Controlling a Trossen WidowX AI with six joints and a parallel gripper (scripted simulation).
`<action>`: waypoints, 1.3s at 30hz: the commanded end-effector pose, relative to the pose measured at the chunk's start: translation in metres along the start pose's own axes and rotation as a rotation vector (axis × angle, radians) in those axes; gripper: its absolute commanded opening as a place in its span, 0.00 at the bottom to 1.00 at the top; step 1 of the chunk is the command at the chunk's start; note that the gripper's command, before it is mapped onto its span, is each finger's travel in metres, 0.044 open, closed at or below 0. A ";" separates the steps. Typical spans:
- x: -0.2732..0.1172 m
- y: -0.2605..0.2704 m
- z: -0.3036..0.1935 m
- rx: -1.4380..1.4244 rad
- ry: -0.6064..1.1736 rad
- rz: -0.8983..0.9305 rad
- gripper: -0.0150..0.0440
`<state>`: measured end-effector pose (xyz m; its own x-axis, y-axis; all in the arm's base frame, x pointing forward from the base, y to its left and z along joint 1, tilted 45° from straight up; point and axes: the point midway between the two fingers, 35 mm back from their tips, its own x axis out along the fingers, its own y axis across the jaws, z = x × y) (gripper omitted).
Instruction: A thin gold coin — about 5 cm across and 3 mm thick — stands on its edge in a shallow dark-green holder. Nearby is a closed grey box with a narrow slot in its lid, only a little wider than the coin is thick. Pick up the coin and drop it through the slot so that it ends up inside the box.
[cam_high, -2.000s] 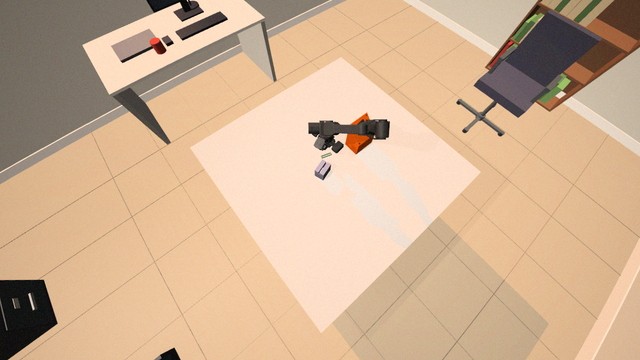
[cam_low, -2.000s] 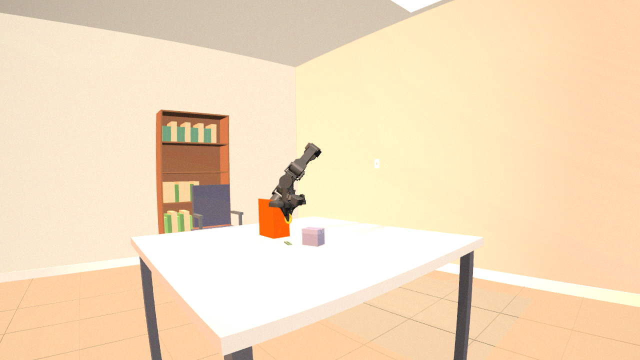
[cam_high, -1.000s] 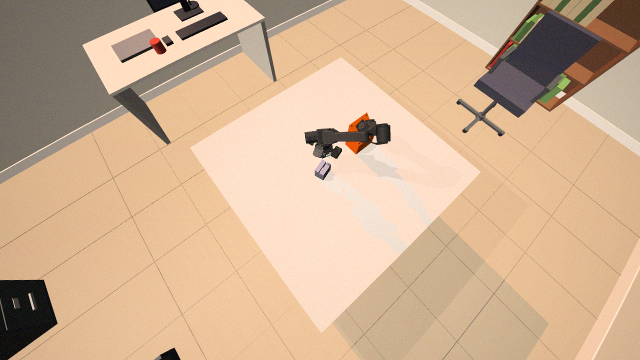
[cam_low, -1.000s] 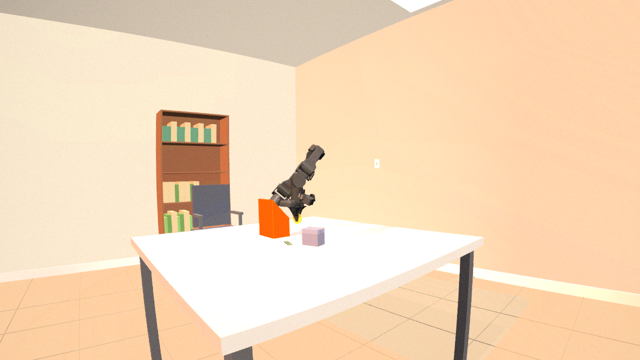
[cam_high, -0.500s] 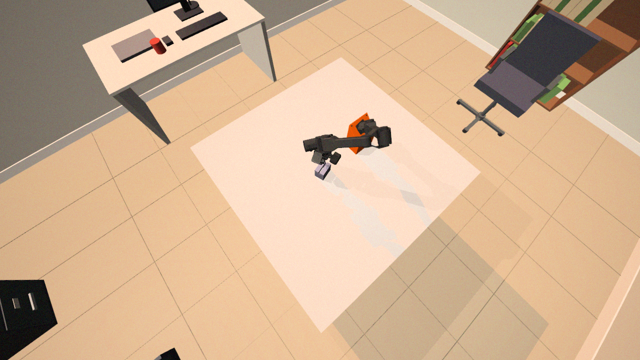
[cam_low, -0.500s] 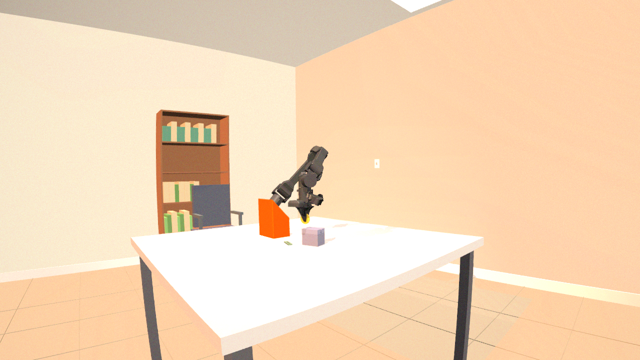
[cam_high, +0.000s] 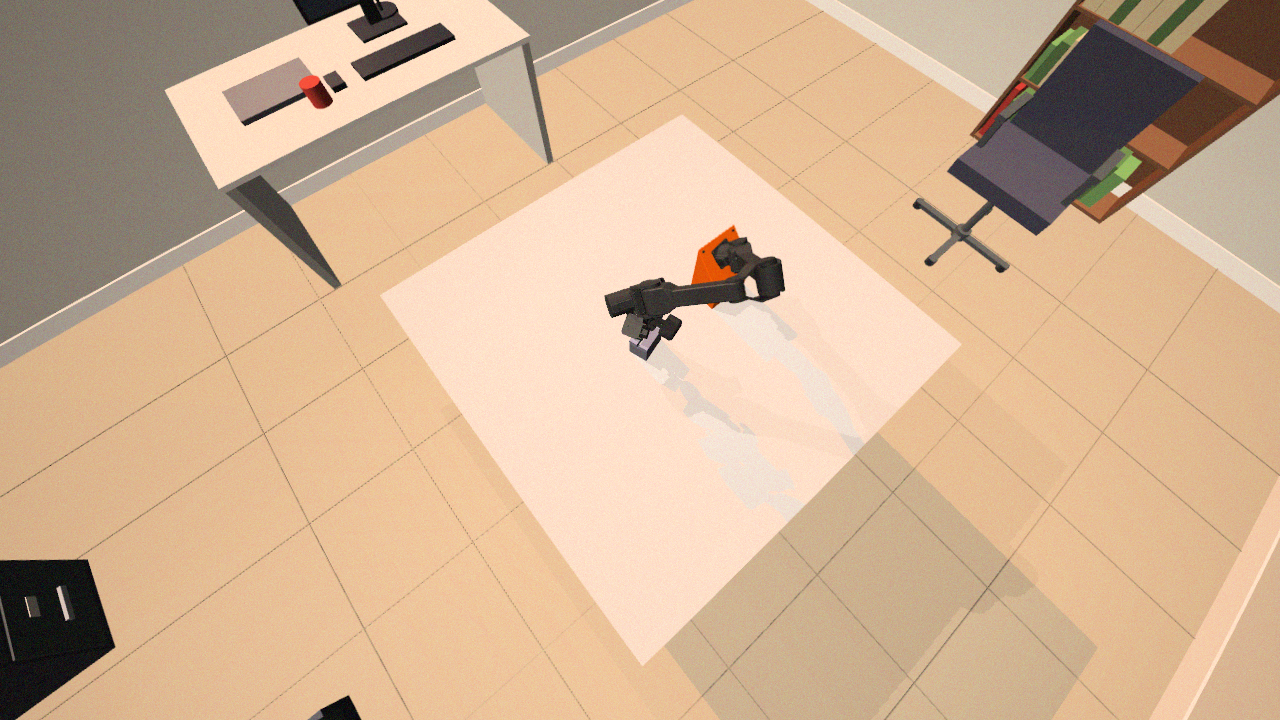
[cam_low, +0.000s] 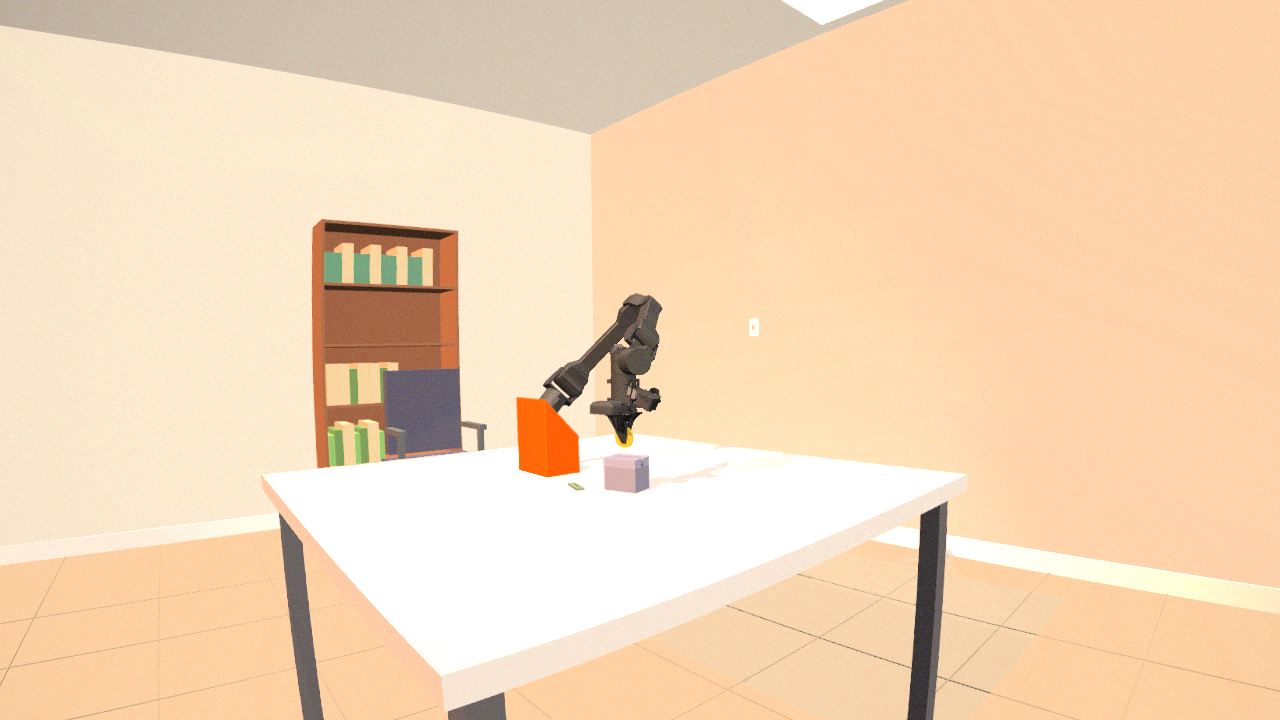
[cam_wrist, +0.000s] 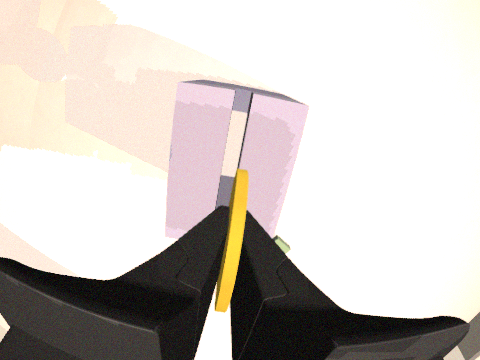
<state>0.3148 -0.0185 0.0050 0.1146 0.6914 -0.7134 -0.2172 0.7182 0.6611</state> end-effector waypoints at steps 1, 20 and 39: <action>0.000 -0.001 -0.002 0.001 0.000 0.000 0.25; 0.001 0.004 0.005 0.007 0.000 0.000 0.25; 0.005 0.005 0.002 0.009 0.000 -0.002 0.25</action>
<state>0.3177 -0.0143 0.0057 0.1185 0.6872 -0.7167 -0.2120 0.7227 0.6578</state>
